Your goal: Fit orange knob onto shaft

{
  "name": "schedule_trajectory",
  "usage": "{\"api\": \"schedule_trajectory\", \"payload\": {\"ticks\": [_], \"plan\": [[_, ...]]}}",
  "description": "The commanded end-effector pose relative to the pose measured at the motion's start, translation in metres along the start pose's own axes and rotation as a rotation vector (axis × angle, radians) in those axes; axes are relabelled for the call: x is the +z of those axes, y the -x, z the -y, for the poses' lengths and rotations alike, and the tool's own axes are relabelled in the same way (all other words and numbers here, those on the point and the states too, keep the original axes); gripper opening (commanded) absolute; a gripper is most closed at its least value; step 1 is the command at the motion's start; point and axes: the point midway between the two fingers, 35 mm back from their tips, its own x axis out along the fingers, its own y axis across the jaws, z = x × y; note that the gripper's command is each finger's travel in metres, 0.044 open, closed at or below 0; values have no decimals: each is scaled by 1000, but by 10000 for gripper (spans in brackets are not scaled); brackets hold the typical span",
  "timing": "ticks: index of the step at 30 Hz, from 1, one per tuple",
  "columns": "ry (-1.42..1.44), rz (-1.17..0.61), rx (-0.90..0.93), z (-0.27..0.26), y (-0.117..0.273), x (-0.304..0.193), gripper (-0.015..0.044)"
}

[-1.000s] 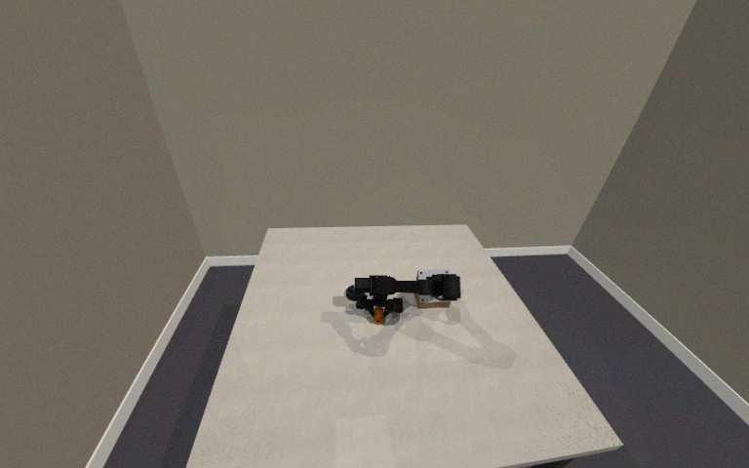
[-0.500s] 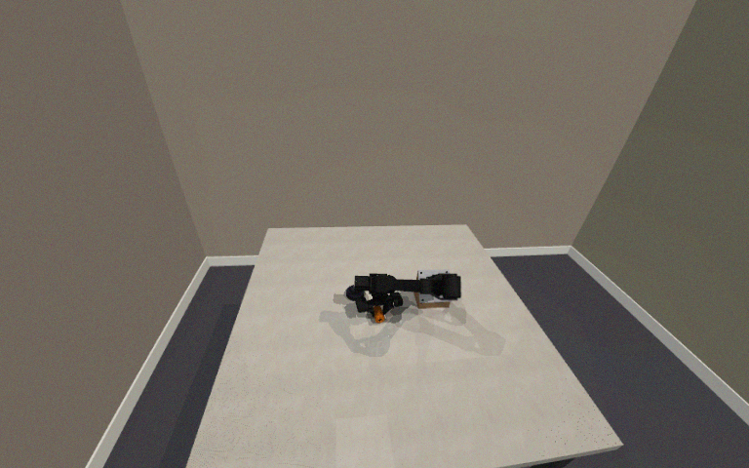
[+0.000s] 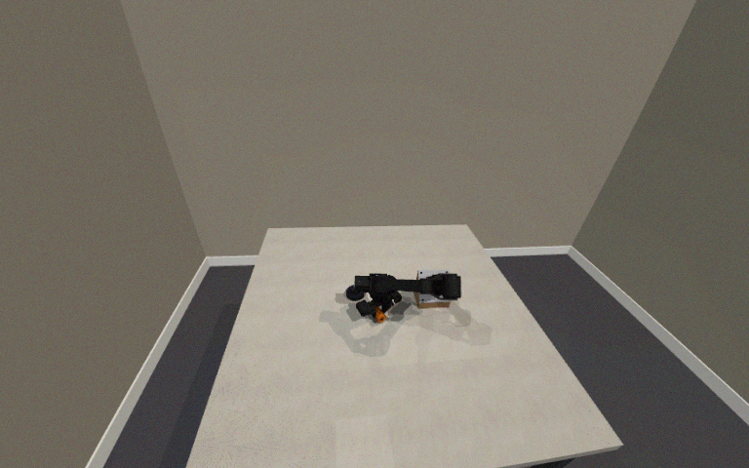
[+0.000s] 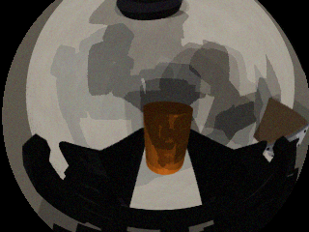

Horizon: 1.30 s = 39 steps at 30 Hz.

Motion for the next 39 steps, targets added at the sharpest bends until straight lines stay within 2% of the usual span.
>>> {"api": "schedule_trajectory", "payload": {"ticks": [1,10,19,33,39], "plan": [[121,-1,2,0,0,0,179],[429,-1,2,0,0,0,179],[476,-1,2,0,0,0,179],[953,-1,2,0,0,0,179],[976,-1,2,0,0,0,179]]}}
